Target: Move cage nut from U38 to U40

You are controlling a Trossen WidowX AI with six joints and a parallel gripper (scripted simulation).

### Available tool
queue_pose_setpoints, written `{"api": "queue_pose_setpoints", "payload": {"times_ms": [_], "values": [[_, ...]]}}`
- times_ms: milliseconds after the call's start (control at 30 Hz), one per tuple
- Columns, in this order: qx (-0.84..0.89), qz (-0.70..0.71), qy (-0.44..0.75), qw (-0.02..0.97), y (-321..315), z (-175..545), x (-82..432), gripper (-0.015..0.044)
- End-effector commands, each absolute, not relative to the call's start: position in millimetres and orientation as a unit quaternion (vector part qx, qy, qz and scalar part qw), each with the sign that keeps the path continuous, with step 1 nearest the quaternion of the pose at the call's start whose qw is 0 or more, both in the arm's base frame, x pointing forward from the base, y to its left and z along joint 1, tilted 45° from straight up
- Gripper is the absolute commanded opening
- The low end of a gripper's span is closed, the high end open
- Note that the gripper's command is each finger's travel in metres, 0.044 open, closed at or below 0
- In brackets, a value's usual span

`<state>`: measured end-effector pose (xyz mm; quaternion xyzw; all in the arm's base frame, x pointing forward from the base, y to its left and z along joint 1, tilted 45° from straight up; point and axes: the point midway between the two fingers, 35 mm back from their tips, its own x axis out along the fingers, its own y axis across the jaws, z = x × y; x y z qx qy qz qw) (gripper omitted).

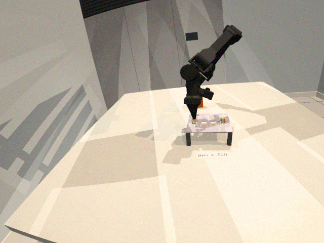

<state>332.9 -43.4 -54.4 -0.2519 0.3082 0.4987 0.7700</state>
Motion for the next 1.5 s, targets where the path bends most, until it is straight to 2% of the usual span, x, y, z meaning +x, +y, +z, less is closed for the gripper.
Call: {"api": "queue_pose_setpoints", "payload": {"times_ms": [0,1467], "values": [[-0.25,0.496,0.306,0.773,-42.6,-54.2,332.3,0.0028],[-0.258,0.475,0.3,0.786,-40.8,-54.9,330.0,0.0028]]}}
